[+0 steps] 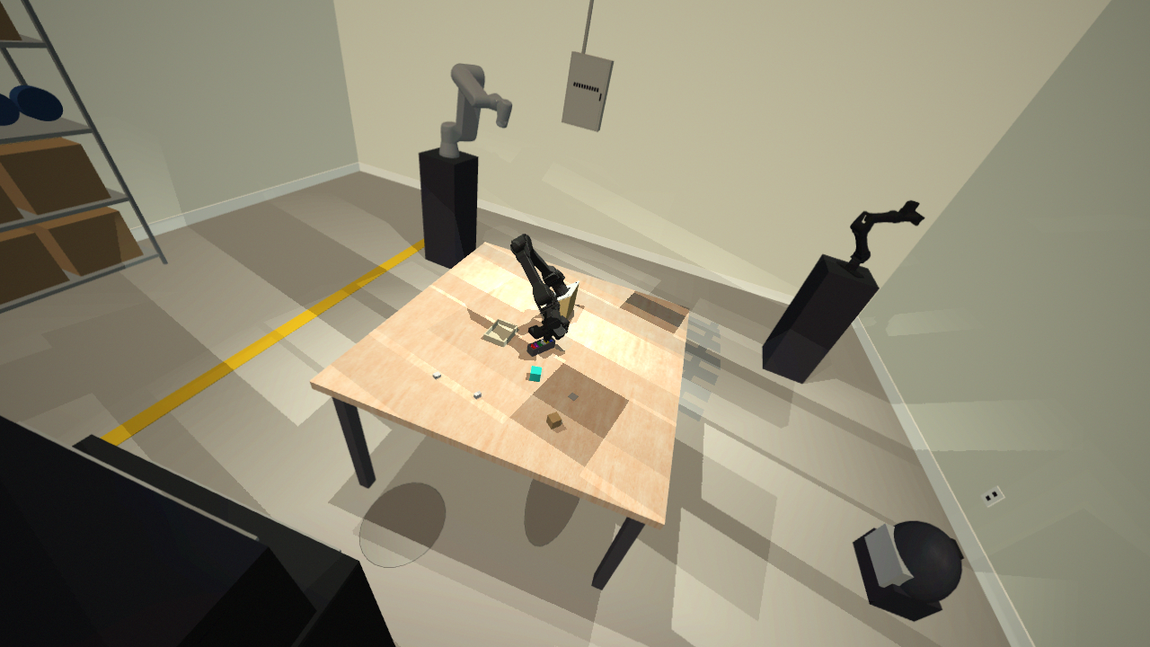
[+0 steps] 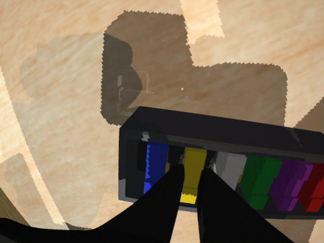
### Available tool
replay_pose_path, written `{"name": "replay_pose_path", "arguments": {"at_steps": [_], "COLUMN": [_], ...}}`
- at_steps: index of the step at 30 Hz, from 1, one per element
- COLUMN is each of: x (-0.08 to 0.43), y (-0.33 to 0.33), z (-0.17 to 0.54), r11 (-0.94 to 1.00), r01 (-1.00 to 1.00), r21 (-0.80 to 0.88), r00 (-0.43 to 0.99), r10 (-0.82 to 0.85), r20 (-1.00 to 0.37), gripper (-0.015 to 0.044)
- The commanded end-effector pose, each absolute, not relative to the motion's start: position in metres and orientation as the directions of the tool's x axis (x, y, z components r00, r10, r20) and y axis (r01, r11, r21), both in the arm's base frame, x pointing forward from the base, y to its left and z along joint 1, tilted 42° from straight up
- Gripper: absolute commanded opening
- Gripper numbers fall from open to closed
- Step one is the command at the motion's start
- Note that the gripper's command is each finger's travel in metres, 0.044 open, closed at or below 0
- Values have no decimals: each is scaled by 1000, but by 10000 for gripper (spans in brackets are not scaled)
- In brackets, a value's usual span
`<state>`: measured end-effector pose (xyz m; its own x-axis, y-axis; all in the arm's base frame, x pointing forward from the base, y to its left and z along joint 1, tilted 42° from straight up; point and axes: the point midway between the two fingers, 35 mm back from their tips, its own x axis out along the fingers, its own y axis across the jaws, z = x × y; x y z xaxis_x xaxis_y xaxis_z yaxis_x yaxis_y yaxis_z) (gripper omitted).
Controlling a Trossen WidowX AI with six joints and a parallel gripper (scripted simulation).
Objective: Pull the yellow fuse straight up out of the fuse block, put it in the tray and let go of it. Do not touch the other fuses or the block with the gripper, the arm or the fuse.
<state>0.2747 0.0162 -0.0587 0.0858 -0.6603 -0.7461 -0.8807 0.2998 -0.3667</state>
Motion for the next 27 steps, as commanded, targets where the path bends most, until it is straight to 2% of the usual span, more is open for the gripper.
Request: {"name": "replay_pose_path", "arguments": {"at_steps": [1, 27], "x": [275, 274], "y": [18, 26], "z": [-57, -48], "r11": [301, 300], "r01": [-880, -881], "r21": [-367, -367], "r00": [86, 86], "r10": [-660, -660], "r20": [-746, -746], "gripper": [0, 0]}}
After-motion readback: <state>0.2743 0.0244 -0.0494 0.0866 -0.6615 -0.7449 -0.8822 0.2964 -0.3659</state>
